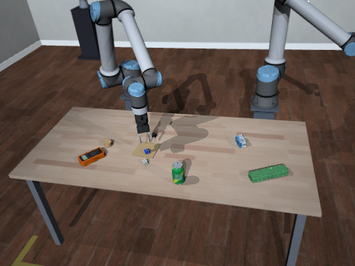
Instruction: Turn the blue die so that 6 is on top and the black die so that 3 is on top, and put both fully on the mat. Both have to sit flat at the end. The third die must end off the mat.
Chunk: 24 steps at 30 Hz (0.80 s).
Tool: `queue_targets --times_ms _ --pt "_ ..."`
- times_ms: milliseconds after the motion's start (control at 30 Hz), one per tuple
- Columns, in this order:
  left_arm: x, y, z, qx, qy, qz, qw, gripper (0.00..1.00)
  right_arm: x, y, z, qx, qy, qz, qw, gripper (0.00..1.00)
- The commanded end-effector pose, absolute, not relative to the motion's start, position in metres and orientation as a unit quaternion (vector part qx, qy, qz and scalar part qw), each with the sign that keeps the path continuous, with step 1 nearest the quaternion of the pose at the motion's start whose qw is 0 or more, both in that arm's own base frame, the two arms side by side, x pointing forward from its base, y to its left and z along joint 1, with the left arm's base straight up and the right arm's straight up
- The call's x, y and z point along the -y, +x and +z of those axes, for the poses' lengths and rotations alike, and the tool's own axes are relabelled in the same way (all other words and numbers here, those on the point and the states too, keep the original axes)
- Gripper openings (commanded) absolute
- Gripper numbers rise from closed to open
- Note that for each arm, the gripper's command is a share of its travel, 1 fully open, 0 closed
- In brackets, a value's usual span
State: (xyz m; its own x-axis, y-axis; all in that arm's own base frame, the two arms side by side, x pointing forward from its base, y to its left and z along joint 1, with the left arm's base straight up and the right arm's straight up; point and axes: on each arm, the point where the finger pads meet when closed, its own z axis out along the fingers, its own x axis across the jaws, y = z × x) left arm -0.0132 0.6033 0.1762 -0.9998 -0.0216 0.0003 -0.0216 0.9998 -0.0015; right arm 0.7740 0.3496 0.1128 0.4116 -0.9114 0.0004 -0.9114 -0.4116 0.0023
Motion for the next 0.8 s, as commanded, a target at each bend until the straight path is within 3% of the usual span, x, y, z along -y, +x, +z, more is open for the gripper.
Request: queue_targets --times_ms 0,767 --pt "-0.604 -0.013 0.177 1.0 0.011 0.0 0.0 1.0 -0.35 0.775 0.114 0.543 0.84 0.0 0.0 1.0" --pt "-0.604 -0.013 0.177 1.0 0.011 0.0 0.0 1.0 -0.35 0.763 0.114 0.619 0.786 0.0 0.0 1.0"
